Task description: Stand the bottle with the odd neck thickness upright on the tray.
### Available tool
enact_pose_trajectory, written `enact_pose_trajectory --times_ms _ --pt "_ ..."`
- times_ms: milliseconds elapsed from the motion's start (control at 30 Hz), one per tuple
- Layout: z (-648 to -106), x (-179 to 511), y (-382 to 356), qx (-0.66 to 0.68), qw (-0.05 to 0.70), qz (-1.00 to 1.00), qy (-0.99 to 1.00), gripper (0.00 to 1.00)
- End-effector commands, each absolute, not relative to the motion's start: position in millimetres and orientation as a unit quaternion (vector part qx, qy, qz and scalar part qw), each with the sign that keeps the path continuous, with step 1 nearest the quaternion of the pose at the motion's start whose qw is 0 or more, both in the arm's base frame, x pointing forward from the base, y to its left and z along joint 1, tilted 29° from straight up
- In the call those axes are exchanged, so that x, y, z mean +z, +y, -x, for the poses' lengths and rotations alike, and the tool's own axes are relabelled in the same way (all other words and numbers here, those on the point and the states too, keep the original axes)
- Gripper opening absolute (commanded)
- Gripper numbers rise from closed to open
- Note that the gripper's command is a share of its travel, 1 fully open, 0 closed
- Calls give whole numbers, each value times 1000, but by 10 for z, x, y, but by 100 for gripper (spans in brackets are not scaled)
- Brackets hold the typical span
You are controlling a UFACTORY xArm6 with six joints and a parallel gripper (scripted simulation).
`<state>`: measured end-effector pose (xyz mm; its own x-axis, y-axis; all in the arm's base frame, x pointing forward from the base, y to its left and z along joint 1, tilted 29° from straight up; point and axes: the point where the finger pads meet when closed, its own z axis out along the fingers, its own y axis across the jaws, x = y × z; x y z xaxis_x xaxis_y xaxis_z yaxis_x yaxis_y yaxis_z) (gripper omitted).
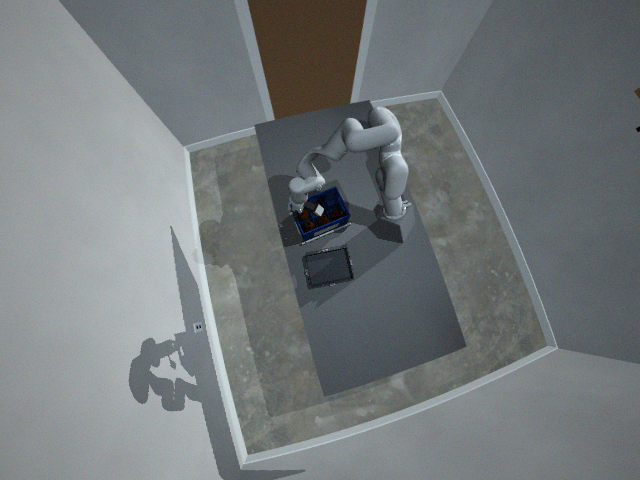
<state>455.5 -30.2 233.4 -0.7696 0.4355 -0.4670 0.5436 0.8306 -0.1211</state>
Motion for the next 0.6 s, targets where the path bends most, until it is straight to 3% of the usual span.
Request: enact_pose_trajectory --times_ms 0,567 --pt "-4577 2317 -312 -125 217 -263 932 65" --pt "-4637 2160 -374 -125 217 -263 932 65"
